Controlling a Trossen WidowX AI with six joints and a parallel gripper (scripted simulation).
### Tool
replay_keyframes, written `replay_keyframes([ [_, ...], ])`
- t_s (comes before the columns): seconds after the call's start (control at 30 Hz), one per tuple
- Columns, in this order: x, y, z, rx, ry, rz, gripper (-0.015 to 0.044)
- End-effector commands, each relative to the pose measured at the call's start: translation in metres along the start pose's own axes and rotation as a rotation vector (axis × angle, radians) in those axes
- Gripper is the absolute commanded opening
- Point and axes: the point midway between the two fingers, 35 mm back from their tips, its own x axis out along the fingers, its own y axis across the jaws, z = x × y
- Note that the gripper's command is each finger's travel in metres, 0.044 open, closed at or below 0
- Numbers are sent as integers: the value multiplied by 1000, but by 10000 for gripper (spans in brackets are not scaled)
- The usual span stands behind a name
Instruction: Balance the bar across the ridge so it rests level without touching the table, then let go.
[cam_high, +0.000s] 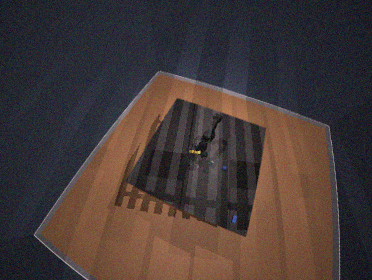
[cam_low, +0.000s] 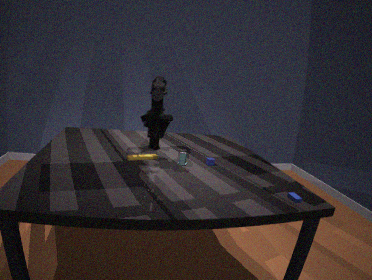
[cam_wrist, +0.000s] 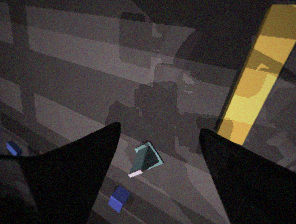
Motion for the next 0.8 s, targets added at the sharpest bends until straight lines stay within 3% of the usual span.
replay_keyframes([
  [0.0,12,-32,7,48,22,-164,315],
  [0.2,19,-75,11,112,70,-383,315],
  [0.43,22,-77,11,114,72,-389,315],
  [0.77,60,-93,7,114,72,-389,315],
])
